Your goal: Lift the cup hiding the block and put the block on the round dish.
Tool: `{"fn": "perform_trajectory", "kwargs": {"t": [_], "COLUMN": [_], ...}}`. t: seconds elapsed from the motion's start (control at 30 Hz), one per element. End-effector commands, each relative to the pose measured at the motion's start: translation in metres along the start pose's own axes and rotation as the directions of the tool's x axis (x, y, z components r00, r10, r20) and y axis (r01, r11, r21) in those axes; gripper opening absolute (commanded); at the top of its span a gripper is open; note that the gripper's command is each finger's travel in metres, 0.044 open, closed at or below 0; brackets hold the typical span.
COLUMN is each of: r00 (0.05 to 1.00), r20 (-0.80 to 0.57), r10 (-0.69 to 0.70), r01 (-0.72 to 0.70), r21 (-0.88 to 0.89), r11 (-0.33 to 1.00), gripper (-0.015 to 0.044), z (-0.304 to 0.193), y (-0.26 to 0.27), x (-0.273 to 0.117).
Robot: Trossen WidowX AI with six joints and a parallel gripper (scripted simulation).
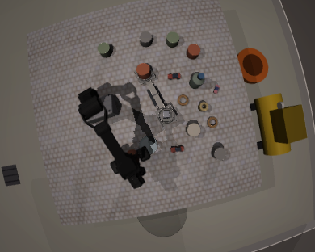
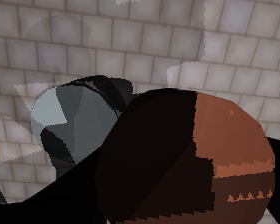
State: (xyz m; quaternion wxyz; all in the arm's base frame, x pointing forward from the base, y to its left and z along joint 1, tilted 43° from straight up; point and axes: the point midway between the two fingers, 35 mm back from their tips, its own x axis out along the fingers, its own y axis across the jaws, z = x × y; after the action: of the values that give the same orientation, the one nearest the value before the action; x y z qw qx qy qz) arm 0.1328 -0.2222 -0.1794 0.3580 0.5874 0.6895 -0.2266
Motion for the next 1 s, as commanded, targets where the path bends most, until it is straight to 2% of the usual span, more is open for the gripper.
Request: {"fn": "perform_trajectory", "kwargs": {"t": [0.0,0.13,0.33,0.97], "r00": [1.000,1.000,1.000,1.000], "r20": [-0.007,-0.007,-0.008,-0.008], "r10": [-0.004,-0.004,-0.003,-0.003], "r01": [0.004,0.004,0.003,0.003], "r21": [-0.006,-0.006,-0.006,-0.007], "r11": [1.000,1.000,1.000,1.000], "gripper": [0.0000,0.0000,0.0000,0.0000], "z": [-0.002,-0.001,-0.002,-0.003], "y": [-0.015,-0.014,-0.014,-0.014], "x": [0.009,0.017,0.048,0.069]}}
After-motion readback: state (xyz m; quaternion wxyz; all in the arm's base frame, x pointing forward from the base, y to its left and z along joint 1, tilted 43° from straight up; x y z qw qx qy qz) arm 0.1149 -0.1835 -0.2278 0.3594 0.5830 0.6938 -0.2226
